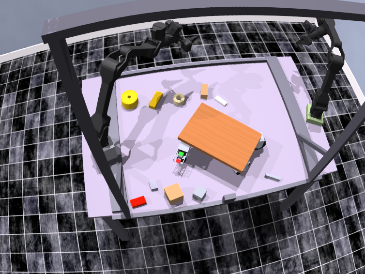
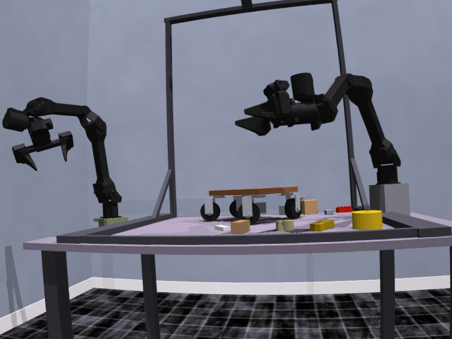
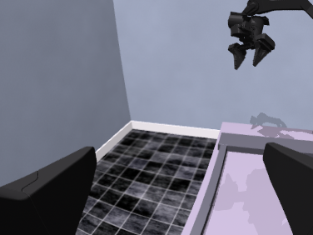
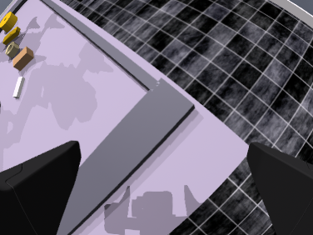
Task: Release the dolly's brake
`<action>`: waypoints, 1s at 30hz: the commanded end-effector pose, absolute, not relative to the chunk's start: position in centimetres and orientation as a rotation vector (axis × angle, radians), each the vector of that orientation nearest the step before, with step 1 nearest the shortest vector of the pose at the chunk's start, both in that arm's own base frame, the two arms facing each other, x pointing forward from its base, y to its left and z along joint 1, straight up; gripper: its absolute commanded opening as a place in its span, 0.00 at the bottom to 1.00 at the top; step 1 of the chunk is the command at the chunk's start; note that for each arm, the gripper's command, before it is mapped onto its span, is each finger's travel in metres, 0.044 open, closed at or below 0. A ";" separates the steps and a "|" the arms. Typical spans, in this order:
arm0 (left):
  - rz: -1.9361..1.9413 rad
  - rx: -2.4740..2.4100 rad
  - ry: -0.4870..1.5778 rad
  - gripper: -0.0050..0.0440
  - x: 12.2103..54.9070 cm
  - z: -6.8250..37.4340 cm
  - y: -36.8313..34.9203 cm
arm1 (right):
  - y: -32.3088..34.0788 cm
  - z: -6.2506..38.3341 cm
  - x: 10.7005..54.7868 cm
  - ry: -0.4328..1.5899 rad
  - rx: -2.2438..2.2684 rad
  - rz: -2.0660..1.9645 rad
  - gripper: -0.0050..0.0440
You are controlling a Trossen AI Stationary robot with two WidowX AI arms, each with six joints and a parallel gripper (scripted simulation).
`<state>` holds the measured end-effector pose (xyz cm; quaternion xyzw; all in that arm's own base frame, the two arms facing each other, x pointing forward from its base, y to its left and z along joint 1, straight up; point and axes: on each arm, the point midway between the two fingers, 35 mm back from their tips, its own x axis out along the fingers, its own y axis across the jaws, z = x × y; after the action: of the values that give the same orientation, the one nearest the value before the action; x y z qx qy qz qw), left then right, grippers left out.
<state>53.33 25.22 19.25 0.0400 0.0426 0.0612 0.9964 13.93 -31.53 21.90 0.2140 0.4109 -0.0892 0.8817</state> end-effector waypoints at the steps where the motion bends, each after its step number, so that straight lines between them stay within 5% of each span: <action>1: 0.124 0.095 0.057 1.00 53.3 20.9 25.2 | -31.5 22.7 13.9 0.849 0.422 -0.196 1.00; 17: 0.124 0.095 0.057 1.00 53.3 20.9 25.2 | -31.5 22.7 13.9 0.849 0.422 -0.196 1.00; 30: 0.012 -0.288 0.335 0.36 55.7 16.8 12.6 | -28.0 28.3 15.5 0.620 0.347 -0.285 1.00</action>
<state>55.23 17.30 16.42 -0.0878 0.1307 0.0238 0.9872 14.96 -29.64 25.61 0.1928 0.3441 -0.1194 0.9112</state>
